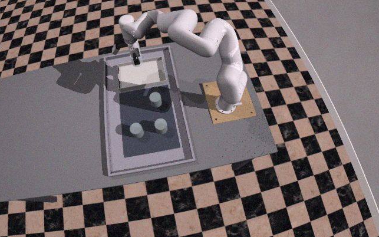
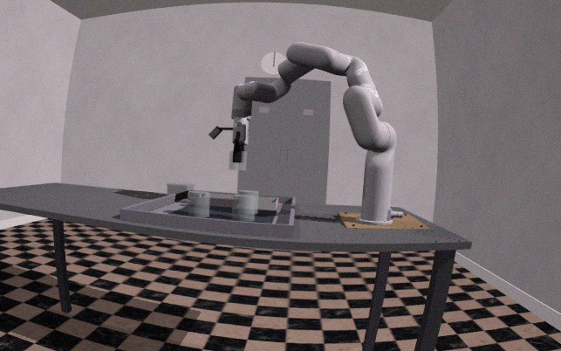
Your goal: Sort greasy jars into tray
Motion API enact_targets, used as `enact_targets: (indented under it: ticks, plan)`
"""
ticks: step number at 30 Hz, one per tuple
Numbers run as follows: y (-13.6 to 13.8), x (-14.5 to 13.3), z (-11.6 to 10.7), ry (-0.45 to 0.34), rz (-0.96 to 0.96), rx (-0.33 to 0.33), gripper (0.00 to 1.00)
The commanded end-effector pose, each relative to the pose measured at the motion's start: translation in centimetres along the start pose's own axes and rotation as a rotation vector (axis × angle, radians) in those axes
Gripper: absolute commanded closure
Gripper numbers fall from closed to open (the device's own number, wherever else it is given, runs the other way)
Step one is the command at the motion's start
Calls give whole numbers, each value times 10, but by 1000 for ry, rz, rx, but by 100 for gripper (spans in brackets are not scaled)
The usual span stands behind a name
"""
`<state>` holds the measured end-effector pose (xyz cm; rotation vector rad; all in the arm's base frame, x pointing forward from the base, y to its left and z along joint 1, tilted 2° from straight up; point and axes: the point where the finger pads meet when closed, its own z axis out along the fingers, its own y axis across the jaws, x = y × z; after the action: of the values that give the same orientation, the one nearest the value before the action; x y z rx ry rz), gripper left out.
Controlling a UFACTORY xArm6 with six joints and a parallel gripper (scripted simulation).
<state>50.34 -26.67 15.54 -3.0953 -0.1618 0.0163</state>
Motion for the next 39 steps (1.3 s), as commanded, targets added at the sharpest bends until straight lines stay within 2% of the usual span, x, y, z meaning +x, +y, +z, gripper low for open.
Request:
enact_targets:
  ticks: [1, 9, 39]
  plan:
    - [9, -2, -2, 4, 0, -3, 100]
    - [9, -2, -2, 4, 0, -3, 100]
    - [9, -2, 72, 4, 0, -3, 100]
